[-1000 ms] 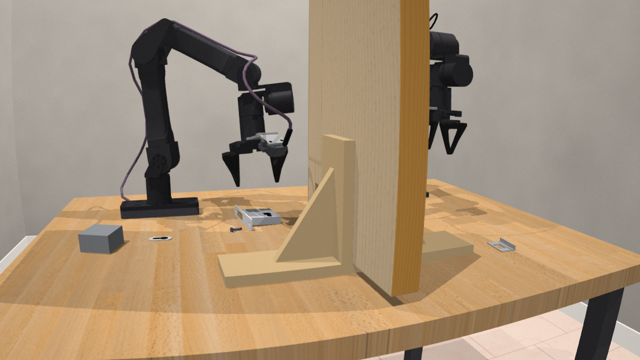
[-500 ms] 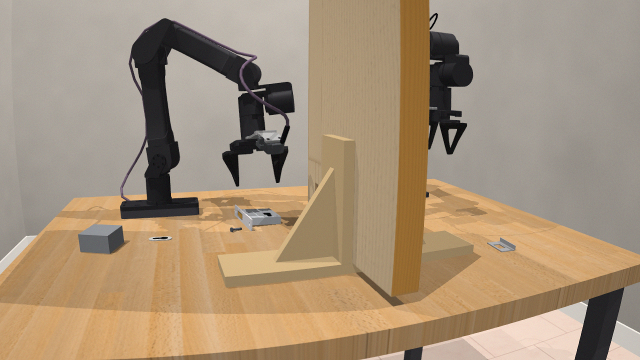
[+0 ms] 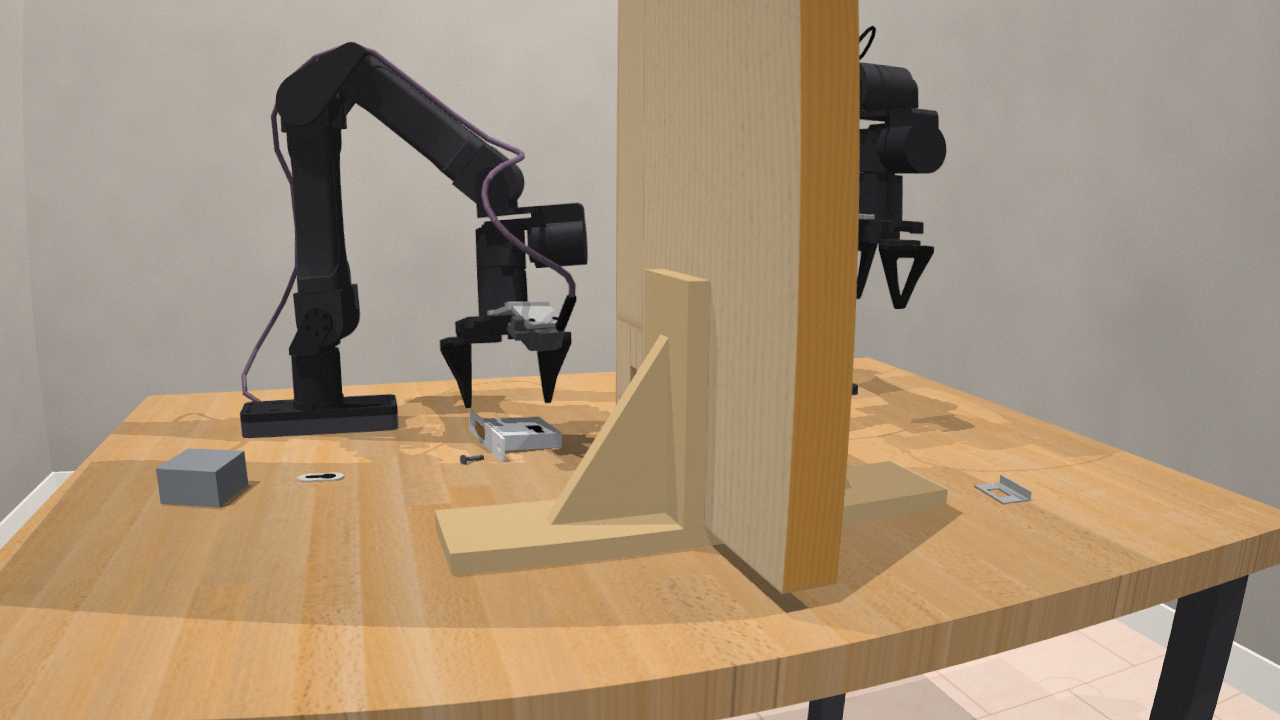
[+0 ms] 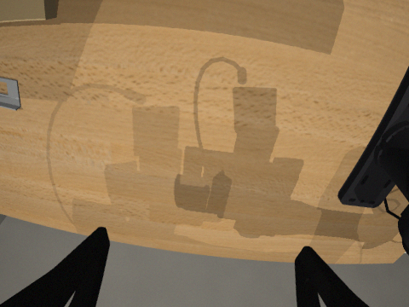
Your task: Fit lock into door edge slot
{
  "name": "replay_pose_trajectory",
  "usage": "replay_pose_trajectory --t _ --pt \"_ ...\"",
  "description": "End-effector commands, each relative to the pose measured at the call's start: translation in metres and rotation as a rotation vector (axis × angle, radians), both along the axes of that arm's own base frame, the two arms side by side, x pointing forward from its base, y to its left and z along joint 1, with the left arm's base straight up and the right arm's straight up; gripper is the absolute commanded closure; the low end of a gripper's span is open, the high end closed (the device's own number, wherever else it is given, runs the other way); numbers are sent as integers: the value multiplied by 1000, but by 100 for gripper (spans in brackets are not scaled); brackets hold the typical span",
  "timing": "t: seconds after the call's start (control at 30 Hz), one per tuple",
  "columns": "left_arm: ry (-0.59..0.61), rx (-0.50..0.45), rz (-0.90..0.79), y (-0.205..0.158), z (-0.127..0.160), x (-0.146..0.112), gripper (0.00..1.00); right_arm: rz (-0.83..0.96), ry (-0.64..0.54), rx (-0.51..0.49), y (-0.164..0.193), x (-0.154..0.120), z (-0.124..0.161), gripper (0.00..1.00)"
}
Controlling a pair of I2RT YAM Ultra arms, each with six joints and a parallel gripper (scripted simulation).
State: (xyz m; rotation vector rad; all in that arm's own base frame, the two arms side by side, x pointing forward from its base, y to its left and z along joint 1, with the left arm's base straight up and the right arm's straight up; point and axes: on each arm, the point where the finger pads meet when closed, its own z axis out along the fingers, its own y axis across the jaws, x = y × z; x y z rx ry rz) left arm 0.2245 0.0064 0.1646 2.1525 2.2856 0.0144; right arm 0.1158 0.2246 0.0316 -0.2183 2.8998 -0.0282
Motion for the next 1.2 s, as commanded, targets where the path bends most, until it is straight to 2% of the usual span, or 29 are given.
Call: replay_pose_trajectory --t 0.0,1.17 --pt "0 -5 -7 -2 5 -4 0 -5 -39 56 13 7 8 0" --pt "0 -5 -7 -2 5 -4 0 -4 -33 36 8 6 -41 0"
